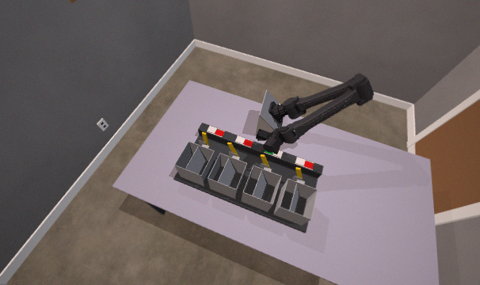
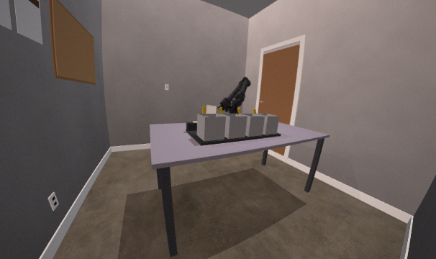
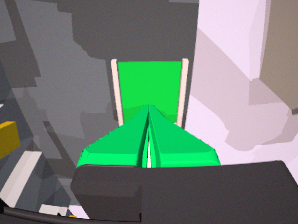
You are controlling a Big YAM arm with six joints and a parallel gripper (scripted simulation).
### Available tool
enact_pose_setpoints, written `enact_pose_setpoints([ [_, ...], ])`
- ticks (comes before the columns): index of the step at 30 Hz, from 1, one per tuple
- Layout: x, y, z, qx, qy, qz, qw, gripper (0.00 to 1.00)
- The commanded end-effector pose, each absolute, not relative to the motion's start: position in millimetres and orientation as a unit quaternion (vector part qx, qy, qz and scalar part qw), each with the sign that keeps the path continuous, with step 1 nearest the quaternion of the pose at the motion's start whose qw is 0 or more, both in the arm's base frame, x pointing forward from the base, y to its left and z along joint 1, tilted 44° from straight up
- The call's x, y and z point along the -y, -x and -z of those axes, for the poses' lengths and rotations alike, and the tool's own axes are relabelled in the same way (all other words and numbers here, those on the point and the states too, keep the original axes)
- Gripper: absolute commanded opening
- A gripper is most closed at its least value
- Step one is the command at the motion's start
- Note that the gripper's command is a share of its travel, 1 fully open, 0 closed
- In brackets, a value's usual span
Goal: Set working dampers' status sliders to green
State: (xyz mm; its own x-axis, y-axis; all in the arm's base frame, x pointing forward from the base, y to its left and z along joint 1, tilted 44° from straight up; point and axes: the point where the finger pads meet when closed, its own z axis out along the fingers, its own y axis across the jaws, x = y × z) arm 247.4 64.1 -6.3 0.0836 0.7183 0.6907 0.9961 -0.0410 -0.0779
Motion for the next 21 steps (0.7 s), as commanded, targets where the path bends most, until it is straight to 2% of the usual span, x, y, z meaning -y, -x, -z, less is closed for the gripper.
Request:
enact_pose_setpoints([
  [1,-60,-250,7,0.634,0.676,0.250,0.279,0.00],
  [21,-37,-264,-17,0.635,0.677,0.253,0.273,0.00],
])
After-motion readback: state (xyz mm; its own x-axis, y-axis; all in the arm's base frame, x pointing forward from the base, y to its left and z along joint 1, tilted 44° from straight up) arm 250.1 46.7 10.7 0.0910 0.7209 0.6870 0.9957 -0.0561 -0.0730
